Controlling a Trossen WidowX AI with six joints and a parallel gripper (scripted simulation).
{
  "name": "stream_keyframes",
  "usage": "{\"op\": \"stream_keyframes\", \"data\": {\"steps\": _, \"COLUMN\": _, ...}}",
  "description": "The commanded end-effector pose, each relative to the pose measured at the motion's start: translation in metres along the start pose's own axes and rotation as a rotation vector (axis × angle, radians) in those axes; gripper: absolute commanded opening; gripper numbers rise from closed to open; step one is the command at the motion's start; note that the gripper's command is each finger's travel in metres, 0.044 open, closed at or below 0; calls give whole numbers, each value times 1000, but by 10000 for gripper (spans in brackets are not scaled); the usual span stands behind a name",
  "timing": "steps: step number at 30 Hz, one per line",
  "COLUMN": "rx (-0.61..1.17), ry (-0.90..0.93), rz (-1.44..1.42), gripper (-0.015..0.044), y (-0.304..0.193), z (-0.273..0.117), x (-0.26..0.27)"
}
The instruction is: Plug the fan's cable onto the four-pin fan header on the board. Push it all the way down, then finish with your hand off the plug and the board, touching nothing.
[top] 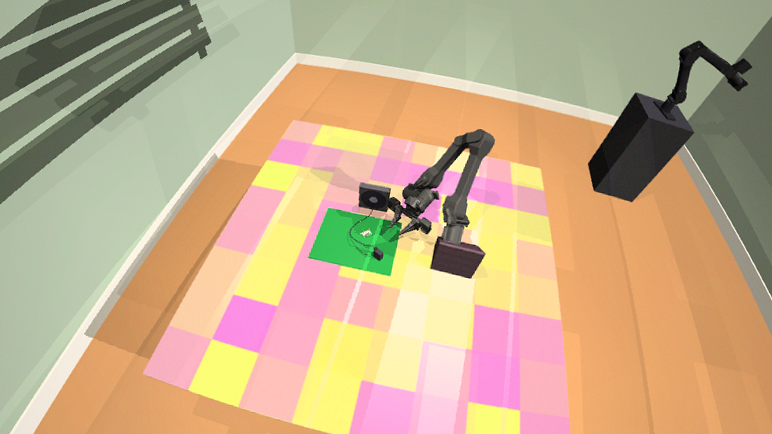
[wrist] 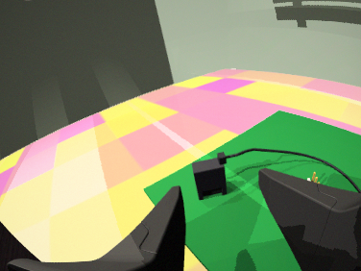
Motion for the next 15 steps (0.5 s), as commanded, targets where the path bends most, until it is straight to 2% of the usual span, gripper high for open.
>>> {"op": "stream_keyframes", "data": {"steps": 1, "rx": 1, "ry": -5, "rz": -9, "gripper": 205, "y": 5, "z": -8, "x": 1}}
{"op": "stream_keyframes", "data": {"steps": 15, "rx": 218, "ry": 231, "rz": 166, "gripper": 205, "y": 18, "z": 16, "x": -4}}
Point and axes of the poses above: the point midway between the two fingers, 35 mm back from their tips, its own z axis out along the fingers, its own x axis across the jaws, y = z × x, the point moved 10 cm from there along -z, back along the fingers, and after that the axes turned 8 degrees about z, right-handed, at the moved point
